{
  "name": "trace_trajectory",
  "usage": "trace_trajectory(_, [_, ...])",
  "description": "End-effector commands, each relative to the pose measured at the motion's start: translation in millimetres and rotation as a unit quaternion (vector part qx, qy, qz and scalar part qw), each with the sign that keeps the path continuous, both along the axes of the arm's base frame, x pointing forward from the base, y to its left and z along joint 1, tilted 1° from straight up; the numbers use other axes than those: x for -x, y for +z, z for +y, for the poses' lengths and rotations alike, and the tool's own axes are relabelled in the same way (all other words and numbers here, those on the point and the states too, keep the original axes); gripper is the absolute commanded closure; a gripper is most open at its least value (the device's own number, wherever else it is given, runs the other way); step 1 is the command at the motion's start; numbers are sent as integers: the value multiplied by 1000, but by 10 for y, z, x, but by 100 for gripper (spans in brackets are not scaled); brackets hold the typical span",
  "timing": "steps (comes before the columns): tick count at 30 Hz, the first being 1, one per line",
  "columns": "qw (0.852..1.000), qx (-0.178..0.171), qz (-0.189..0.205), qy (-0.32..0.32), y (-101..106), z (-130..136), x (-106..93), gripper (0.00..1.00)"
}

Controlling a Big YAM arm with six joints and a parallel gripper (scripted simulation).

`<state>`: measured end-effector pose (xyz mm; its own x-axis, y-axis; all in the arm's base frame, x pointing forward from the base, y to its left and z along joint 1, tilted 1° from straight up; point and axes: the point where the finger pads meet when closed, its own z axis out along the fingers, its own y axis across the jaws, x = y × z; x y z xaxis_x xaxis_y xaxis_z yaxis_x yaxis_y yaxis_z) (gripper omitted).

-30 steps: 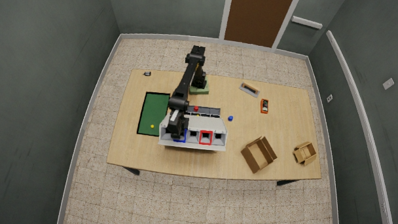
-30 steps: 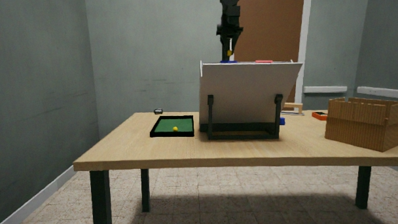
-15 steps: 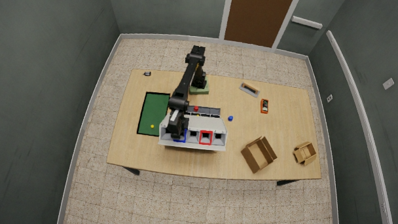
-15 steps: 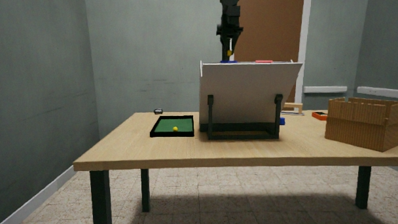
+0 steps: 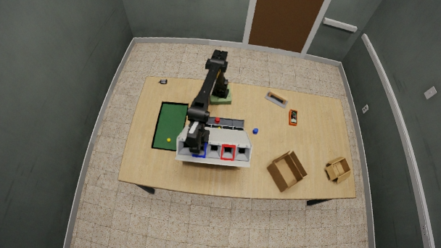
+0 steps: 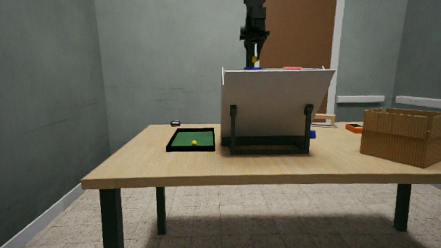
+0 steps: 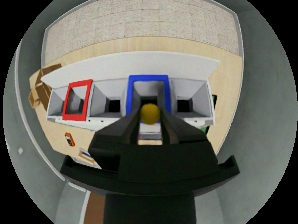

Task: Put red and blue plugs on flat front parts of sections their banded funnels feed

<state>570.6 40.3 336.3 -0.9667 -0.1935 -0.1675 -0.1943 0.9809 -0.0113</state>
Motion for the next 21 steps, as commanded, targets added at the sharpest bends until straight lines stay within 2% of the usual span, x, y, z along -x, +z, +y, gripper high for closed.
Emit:
trace_trajectory(1, [1000, -1, -17, 2, 24, 98, 9, 100])
trace_trajectory(4, [1000, 0, -6, 3, -155, 110, -31, 100])
trace_trajectory(21, [1000, 0, -13, 3, -104, 110, -1, 100])
